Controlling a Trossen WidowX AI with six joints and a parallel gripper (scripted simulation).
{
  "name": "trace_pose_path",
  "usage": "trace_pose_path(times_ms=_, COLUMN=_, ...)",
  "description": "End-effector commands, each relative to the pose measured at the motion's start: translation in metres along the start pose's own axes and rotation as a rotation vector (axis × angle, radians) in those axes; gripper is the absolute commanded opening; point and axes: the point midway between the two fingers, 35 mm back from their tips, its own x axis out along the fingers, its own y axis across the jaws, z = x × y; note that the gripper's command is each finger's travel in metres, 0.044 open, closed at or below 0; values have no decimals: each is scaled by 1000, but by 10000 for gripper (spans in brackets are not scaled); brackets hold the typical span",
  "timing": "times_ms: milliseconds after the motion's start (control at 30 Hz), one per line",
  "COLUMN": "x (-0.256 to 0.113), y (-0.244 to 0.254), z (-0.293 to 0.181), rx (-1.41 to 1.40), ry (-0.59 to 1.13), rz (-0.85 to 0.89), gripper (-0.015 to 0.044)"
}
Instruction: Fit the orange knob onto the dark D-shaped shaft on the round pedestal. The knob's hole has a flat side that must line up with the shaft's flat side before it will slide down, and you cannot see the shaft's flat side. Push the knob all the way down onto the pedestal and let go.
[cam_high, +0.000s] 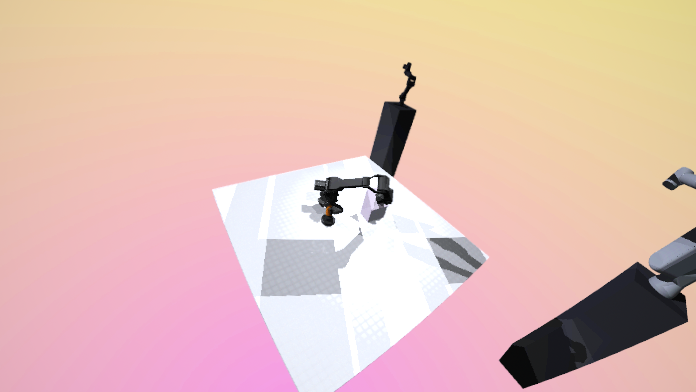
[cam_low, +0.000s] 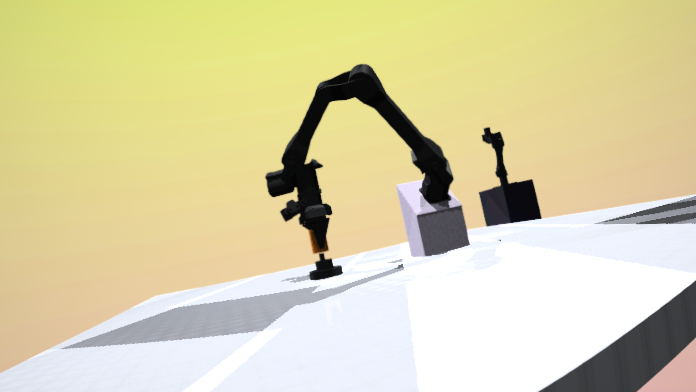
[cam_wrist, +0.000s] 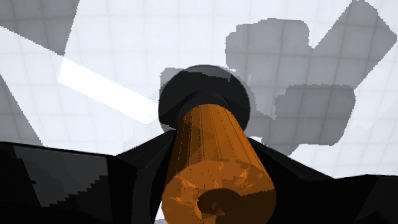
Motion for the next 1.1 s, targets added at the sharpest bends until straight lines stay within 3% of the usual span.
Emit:
trace_pose_path(times_ms=0, x=0, y=0, z=1, rx=15, ry=-5, rz=-3, gripper=0)
trace_pose_path(times_ms=1067, x=-2, y=1, z=1, rx=69, ry=-5, rz=-3, gripper=0)
